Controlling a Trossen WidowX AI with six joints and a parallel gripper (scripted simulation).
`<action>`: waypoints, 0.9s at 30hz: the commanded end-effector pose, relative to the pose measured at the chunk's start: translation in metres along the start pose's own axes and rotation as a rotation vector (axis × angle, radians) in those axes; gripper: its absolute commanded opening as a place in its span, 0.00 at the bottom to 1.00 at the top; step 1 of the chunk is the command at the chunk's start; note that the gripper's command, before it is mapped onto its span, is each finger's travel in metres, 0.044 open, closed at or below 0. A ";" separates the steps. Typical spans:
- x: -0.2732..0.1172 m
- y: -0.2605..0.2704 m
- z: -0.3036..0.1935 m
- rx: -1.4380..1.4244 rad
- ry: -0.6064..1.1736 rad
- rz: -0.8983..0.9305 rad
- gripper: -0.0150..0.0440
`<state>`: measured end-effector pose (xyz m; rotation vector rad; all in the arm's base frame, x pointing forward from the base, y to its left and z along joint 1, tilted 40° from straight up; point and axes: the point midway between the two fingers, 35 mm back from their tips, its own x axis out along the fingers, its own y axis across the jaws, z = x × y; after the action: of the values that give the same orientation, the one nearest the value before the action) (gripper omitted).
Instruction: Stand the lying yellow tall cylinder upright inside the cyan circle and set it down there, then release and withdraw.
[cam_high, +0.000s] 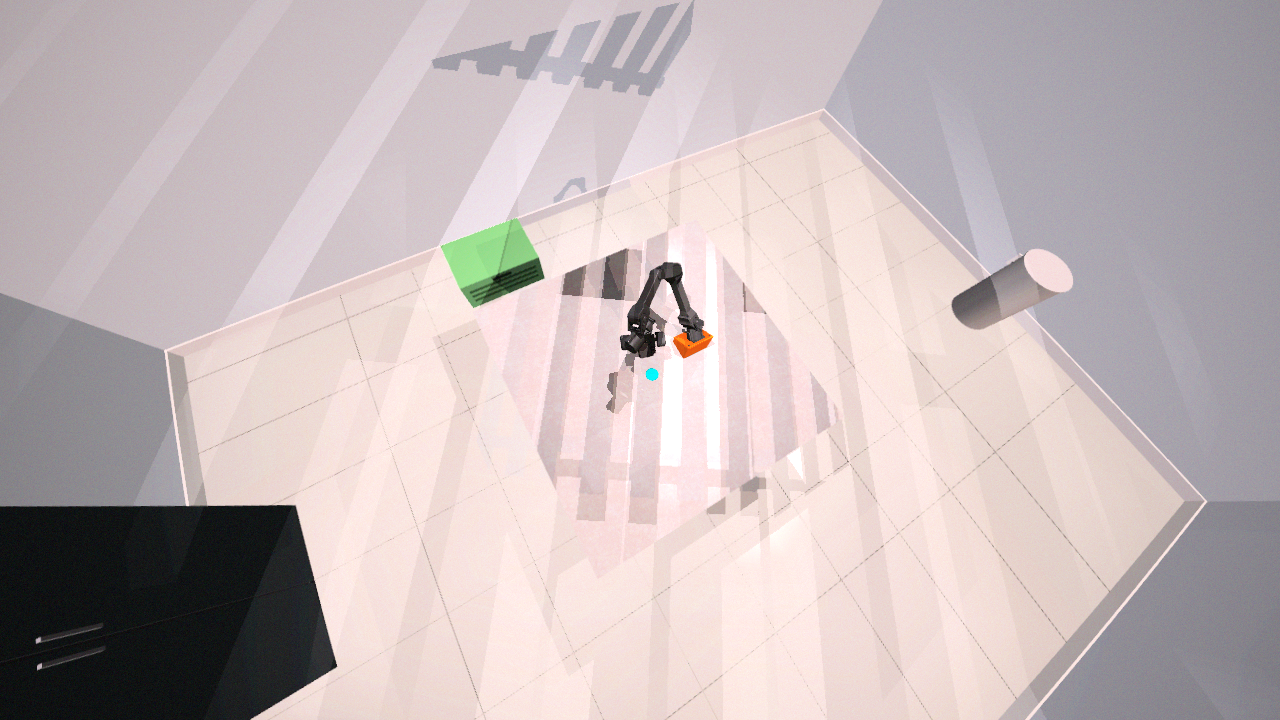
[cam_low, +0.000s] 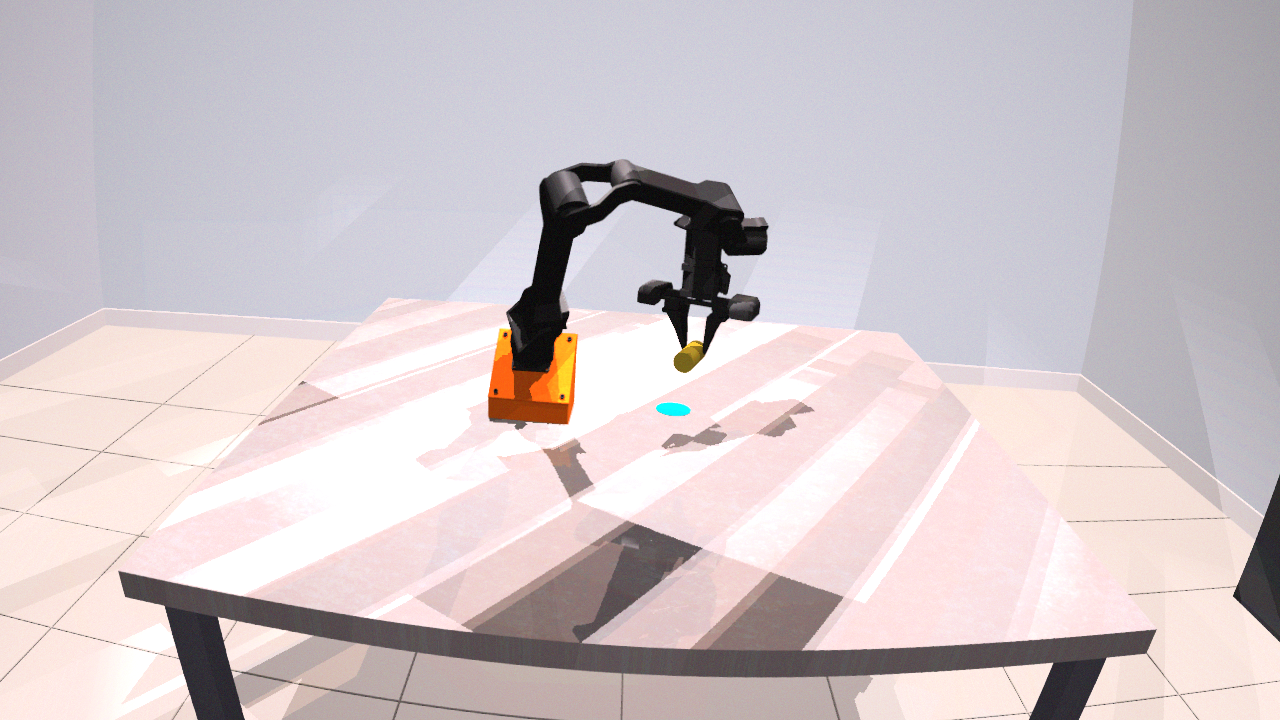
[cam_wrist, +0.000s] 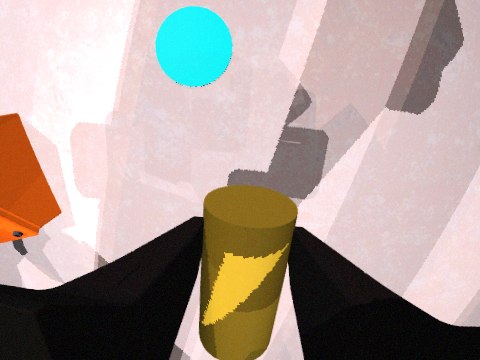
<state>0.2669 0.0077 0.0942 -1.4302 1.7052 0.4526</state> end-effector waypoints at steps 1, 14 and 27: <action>-0.001 0.004 0.010 0.004 -0.003 0.004 0.43; -0.005 0.025 0.046 0.007 0.002 0.005 0.43; -0.007 0.050 0.077 0.013 0.016 0.001 0.43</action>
<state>0.2505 0.0770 0.0478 -1.4334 1.7174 0.4358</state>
